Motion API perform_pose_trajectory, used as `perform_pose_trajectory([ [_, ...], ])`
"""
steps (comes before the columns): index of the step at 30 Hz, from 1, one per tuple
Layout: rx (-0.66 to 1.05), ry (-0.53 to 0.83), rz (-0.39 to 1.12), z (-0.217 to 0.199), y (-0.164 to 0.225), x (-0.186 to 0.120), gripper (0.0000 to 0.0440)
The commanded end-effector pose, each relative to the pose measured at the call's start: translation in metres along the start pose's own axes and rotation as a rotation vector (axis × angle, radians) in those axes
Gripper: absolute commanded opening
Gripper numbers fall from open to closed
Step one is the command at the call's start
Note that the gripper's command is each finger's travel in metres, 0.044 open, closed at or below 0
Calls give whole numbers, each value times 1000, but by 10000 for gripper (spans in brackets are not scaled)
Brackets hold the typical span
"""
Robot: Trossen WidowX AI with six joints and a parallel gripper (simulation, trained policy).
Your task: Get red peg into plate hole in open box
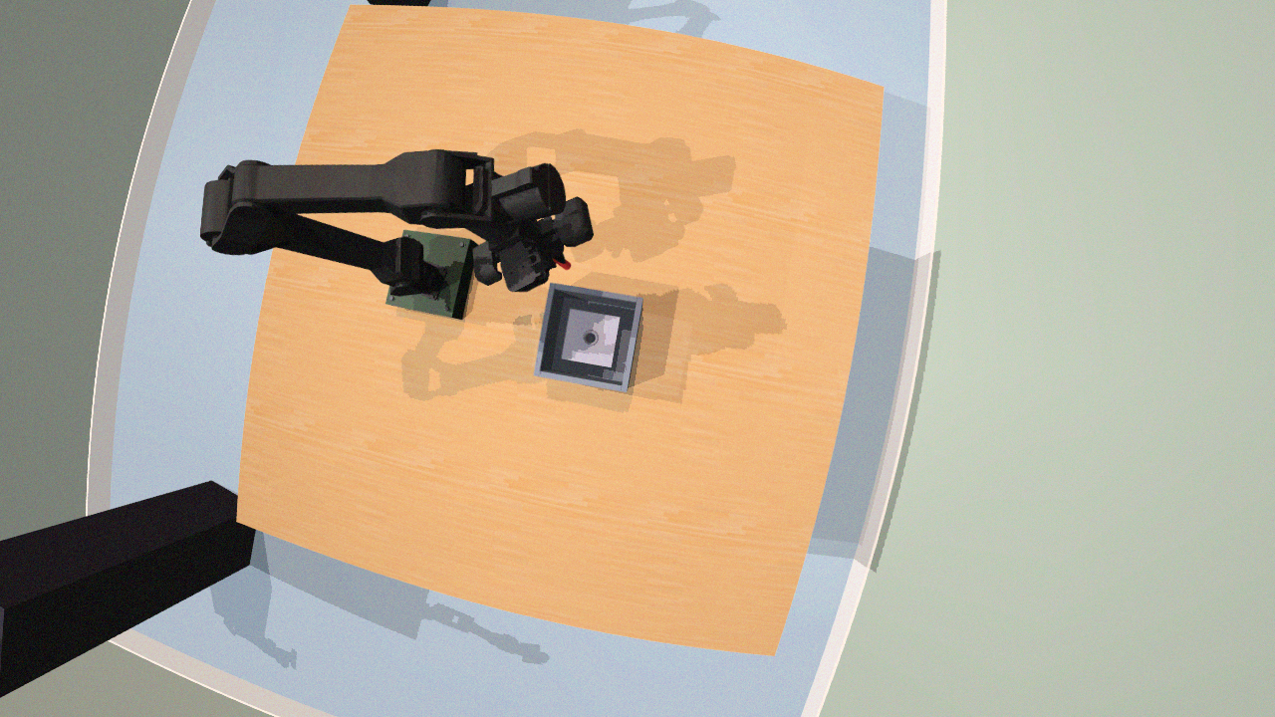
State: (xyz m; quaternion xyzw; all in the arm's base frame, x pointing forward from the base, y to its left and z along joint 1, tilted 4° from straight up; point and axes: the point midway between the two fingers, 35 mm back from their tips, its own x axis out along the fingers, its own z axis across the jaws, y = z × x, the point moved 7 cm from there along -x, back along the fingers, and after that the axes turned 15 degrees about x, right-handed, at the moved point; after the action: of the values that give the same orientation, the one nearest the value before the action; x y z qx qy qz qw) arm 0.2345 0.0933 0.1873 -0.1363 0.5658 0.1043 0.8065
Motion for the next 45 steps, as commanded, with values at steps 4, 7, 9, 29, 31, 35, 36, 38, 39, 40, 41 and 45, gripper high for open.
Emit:
perform_pose_trajectory([
  [4, 26, 7, -42, 11, -25, 4, 0],
  [7, 41, 11, -56, 15, -36, 7, 0],
  [9, 51, 14, -64, 16, -43, 9, 0],
  [29, 131, 69, -66, 27, -95, 45, 15],
  [31, 134, 79, -60, 27, -98, 51, 17],
  [35, 132, 103, -49, 27, -101, 63, 17],
  [36, 130, 110, -47, 27, -102, 67, 18],
  [38, 124, 124, -44, 26, -103, 73, 34],
  [39, 120, 131, -43, 26, -104, 77, 53],
  [40, 116, 137, -42, 26, -105, 80, 78],
  [41, 111, 142, -41, 26, -105, 82, 104],
  [45, 95, 172, -36, 26, -108, 89, 151],
])
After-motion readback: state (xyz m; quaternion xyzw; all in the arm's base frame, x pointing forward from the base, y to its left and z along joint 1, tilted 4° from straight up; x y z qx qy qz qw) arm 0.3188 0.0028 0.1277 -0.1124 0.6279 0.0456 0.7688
